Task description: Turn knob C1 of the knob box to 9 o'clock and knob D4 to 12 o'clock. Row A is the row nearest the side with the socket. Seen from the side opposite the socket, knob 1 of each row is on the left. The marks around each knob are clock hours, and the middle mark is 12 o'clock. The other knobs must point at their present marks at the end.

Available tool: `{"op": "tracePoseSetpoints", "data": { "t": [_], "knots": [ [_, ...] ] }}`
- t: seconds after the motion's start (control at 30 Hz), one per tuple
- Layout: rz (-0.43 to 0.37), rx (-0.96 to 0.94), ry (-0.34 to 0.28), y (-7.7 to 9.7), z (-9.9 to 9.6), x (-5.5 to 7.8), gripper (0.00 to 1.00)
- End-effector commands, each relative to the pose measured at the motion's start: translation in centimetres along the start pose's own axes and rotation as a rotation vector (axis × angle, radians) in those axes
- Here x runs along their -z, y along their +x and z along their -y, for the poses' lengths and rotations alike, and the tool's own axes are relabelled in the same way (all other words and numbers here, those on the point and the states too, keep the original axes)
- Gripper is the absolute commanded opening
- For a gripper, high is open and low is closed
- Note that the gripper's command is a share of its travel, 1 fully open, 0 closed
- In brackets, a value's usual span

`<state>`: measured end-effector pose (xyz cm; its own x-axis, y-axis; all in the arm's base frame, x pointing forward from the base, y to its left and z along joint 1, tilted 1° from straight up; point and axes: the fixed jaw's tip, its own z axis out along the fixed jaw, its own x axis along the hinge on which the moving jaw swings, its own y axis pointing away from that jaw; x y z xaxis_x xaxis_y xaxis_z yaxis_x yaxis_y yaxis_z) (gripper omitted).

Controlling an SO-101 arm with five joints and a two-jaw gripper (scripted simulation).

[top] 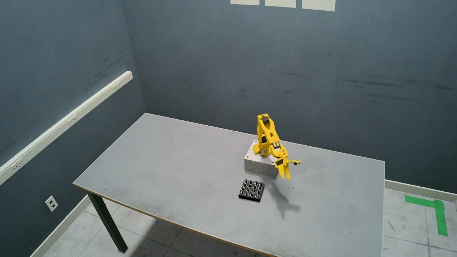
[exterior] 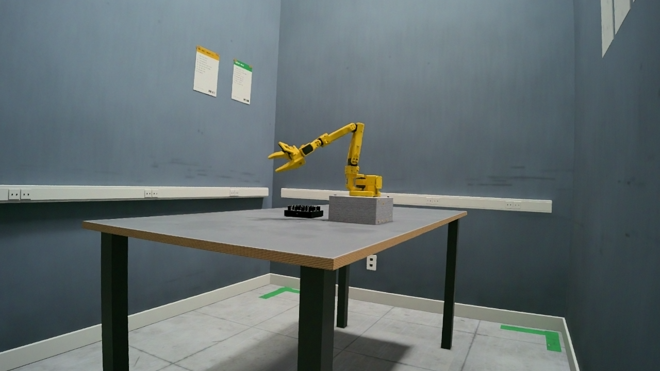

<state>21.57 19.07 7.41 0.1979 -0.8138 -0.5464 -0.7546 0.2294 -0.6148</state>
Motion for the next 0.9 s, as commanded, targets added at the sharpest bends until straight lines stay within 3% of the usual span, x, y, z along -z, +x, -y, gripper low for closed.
{"op": "tracePoseSetpoints", "data": {
  "t": [0.0, 0.27, 0.6, 0.87],
  "knots": [
    [-0.106, -0.001, -0.120, 1.9, -2.1, 2.8, 0.40],
    [-0.263, -0.001, -0.296, 5.2, -5.9, 6.2, 0.40],
    [-0.339, -0.001, -0.381, 6.9, -7.7, 7.8, 0.40],
    [-0.350, -0.001, -0.394, 7.1, -8.0, 8.1, 0.40]
  ]
}}
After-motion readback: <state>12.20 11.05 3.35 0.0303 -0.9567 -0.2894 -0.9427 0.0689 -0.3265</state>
